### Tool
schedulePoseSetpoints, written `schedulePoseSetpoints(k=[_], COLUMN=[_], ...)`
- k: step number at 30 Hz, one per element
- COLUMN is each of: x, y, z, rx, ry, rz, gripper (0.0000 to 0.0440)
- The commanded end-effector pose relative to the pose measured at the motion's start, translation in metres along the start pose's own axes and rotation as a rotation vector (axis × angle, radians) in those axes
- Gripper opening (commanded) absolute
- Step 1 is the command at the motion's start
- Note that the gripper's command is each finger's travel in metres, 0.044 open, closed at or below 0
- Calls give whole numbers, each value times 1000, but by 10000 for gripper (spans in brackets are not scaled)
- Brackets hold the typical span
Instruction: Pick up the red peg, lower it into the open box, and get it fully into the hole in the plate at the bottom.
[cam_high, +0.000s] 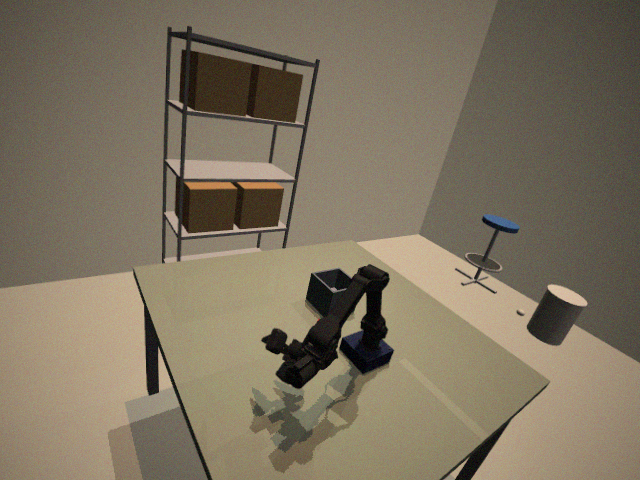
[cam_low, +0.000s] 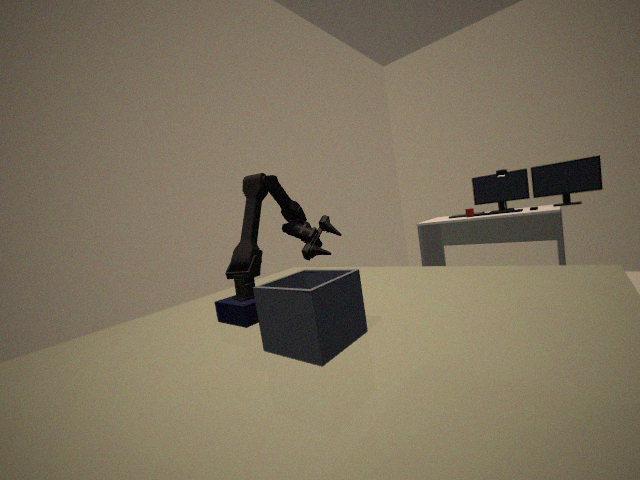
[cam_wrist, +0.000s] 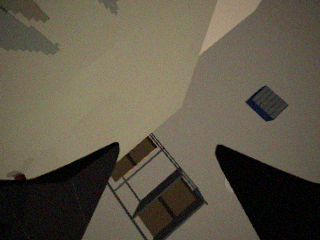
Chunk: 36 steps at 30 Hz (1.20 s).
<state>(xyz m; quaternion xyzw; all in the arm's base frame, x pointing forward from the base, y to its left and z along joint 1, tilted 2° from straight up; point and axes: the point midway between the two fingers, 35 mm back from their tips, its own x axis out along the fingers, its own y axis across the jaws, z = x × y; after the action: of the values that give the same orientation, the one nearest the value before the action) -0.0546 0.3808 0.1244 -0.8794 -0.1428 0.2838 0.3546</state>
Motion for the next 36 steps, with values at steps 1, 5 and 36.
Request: schedulePoseSetpoints(k=[1,5,36], x=[9,22,101], y=[2,5,48], z=[-7,-19,-110], rx=[78,206,1183], ry=[6,23,313], rz=[37,91,466], gripper=[440,440,440])
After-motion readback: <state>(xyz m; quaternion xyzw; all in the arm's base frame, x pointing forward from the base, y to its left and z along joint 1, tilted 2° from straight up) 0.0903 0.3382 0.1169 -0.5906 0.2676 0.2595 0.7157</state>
